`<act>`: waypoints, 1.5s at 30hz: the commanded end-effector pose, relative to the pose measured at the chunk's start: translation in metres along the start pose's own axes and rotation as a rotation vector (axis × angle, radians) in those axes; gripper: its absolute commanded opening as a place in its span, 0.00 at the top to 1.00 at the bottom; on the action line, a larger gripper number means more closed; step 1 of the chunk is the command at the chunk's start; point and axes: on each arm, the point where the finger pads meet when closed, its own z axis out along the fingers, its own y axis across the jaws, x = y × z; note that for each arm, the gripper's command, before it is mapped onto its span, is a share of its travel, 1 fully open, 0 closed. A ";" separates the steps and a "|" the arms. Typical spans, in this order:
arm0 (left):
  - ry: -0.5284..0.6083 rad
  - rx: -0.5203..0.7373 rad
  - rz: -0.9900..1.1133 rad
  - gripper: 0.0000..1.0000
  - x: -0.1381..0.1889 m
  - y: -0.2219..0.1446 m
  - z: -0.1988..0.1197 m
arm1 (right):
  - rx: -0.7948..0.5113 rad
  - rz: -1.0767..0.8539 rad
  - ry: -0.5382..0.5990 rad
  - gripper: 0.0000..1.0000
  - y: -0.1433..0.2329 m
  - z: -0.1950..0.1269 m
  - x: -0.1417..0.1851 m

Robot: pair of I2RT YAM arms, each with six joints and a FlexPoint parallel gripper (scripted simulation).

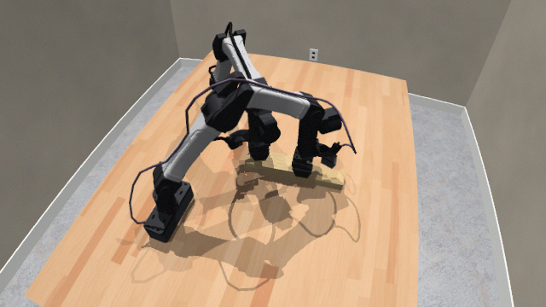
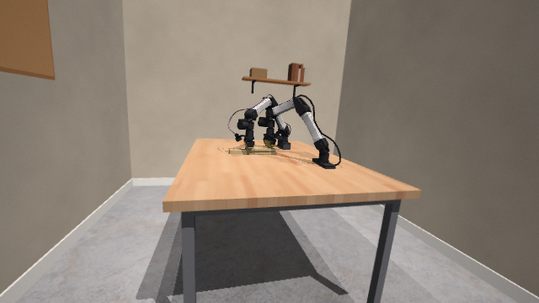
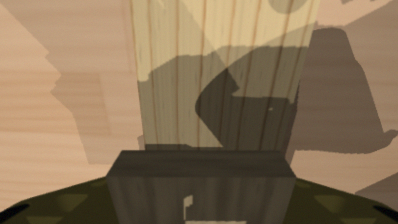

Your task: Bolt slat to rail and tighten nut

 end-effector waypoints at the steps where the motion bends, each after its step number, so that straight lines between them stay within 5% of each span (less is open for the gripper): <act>1: 0.002 -0.015 -0.179 0.64 -0.001 0.002 -0.007 | -0.009 0.000 -0.013 0.33 0.001 -0.005 -0.003; 45: -0.040 -0.012 -2.748 0.64 0.000 0.003 -0.022 | -0.009 0.000 -0.013 0.33 0.001 -0.005 -0.003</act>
